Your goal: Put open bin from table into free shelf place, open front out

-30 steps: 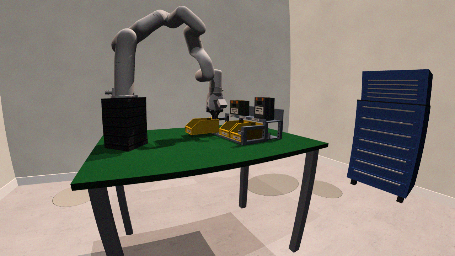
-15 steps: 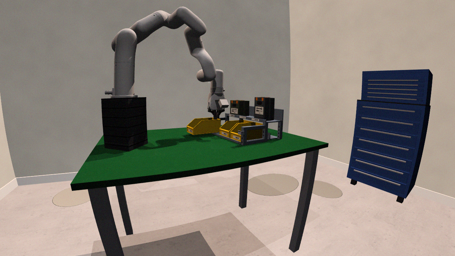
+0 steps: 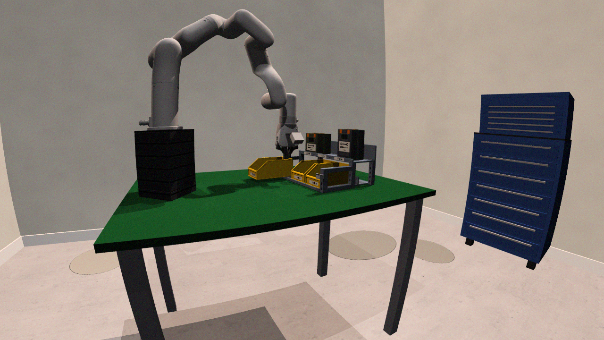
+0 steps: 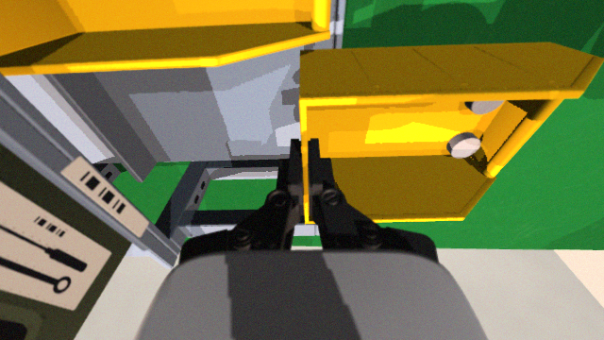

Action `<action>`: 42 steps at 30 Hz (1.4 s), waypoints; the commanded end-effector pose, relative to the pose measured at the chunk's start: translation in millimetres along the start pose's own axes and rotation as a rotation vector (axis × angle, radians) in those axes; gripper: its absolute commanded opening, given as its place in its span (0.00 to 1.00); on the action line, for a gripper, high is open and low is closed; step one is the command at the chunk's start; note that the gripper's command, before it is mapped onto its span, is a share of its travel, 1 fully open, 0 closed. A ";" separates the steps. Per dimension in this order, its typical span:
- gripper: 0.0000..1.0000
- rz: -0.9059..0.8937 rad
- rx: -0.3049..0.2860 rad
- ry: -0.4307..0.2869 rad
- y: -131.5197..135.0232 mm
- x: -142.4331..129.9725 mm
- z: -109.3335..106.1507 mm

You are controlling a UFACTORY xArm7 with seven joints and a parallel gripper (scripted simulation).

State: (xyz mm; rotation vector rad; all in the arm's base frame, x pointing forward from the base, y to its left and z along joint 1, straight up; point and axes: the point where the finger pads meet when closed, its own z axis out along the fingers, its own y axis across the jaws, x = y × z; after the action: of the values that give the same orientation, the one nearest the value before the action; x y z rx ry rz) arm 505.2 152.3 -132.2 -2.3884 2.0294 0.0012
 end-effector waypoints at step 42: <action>0.33 0.000 0.005 -0.001 -2.1 -0.2 -1.8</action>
State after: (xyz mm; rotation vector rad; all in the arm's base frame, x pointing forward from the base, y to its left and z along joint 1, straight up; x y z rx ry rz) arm 505.3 152.4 -132.1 -2.3883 2.0293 0.0011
